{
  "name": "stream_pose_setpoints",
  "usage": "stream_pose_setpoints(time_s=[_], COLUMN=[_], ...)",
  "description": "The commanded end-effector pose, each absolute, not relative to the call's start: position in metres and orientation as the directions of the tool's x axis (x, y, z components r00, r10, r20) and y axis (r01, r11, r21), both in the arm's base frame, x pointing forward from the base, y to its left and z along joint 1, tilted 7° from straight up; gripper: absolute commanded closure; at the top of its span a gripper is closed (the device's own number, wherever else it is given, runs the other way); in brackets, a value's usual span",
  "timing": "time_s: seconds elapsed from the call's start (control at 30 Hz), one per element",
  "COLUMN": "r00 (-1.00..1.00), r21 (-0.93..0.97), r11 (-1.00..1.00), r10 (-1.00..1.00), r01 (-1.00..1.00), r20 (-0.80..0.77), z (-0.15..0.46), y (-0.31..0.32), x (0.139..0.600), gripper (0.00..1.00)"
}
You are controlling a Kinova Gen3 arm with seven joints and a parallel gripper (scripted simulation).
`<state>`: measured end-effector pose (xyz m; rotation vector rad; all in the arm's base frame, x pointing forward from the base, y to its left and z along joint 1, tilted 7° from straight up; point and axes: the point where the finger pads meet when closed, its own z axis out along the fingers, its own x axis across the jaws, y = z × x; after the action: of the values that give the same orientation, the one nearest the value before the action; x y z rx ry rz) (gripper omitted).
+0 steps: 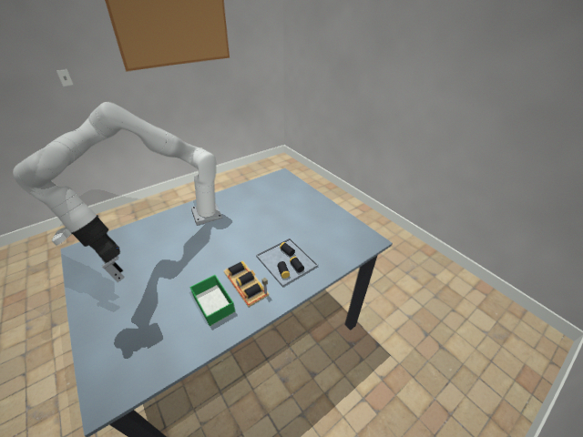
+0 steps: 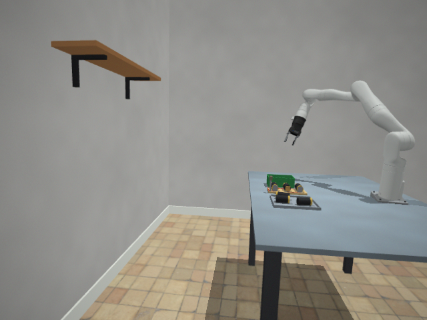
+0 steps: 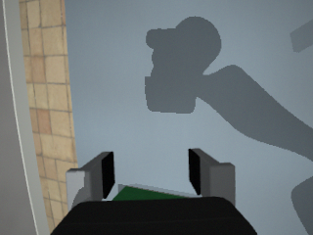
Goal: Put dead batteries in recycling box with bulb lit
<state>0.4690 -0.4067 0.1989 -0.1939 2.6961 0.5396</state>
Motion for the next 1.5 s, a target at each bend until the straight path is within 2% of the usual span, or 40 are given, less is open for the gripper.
stream_pose_setpoints(time_s=[0.0,0.2,0.27,0.53,0.63,1.47], r00=[-0.929,-0.965,-0.965,-0.987,-0.989,-0.991], r21=[0.338,0.325,0.325,0.259,0.239,0.218], r11=[0.91,0.925,0.925,0.955,0.962,0.968], r10=[-0.114,-0.122,-0.122,-0.12,-0.117,-0.114], r01=[-0.239,-0.196,-0.196,-0.144,-0.134,-0.126], r20=[-0.352,-0.234,-0.234,-0.107,-0.085,-0.068], z=[0.199,0.184,0.184,0.166,0.162,0.159], y=[-0.355,-0.27,-0.27,-0.159,-0.135,-0.113], x=[0.499,0.525,0.525,0.533,0.531,0.528], gripper=[0.0,0.0,0.0,0.0,0.0,0.0])
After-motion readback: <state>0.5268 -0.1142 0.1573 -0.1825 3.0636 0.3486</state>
